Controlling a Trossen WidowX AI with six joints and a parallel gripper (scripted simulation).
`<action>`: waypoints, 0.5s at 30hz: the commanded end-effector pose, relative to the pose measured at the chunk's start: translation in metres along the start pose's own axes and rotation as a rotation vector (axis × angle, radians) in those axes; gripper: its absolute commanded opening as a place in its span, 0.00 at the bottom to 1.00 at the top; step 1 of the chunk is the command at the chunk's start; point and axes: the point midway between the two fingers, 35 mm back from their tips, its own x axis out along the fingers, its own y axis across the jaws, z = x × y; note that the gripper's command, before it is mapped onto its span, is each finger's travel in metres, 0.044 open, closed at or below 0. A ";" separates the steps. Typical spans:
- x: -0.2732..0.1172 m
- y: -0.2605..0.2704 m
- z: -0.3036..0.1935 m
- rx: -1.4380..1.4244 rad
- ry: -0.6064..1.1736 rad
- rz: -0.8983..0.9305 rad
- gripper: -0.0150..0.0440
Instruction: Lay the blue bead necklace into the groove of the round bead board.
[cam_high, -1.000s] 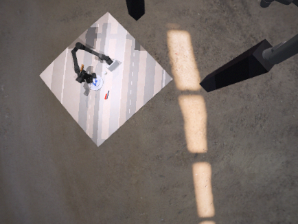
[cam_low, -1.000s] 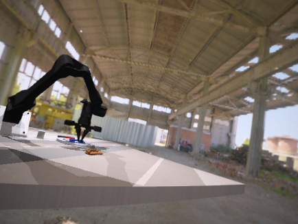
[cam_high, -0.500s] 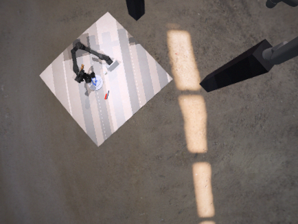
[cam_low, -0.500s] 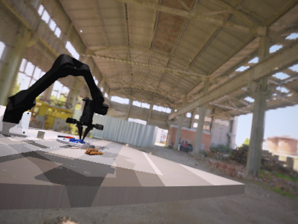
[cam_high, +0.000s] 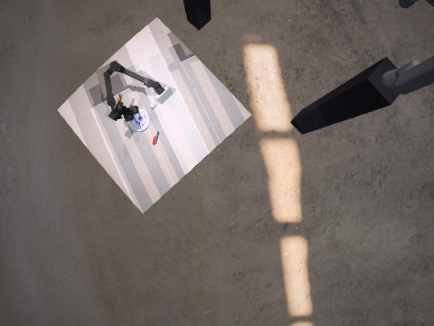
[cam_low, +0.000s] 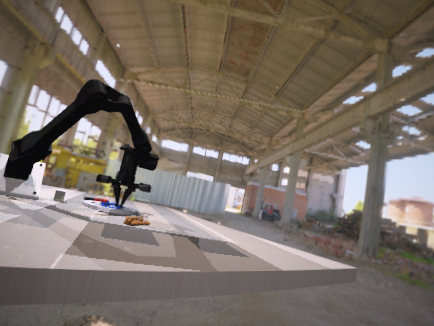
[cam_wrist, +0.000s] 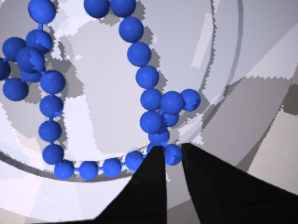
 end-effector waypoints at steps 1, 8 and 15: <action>0.000 0.000 0.000 0.002 -0.002 0.001 0.34; 0.000 0.000 0.000 0.002 -0.002 0.001 0.65; -0.007 0.000 0.001 -0.001 -0.002 0.000 0.97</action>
